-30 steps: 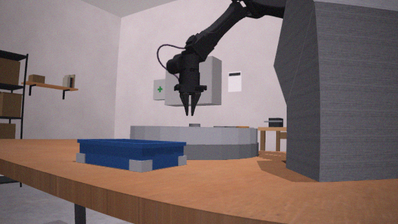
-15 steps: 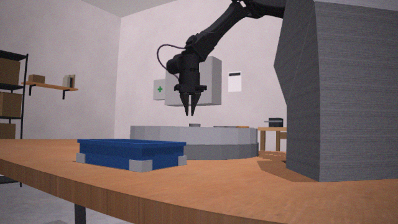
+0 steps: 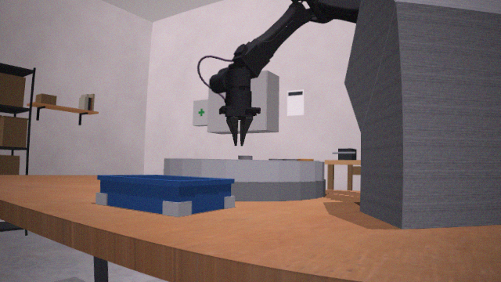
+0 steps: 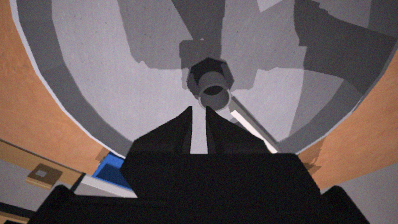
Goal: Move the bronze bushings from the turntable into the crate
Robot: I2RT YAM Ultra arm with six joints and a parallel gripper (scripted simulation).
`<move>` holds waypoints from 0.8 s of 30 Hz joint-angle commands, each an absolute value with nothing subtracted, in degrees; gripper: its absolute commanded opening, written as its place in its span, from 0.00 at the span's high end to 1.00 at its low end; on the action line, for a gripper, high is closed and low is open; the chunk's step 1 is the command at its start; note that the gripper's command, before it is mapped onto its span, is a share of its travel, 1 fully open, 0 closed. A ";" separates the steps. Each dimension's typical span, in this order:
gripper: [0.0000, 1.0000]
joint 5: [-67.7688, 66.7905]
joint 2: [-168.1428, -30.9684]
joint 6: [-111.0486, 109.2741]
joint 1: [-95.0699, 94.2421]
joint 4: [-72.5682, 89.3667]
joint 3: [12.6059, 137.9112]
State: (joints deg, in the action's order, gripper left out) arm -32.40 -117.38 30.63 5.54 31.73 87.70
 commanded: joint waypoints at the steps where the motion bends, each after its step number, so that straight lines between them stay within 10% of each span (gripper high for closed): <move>1: 0.85 -33.22 -115.39 30.81 4.14 31.38 86.52; 24: 0.85 -32.05 -106.29 22.15 5.53 20.79 67.04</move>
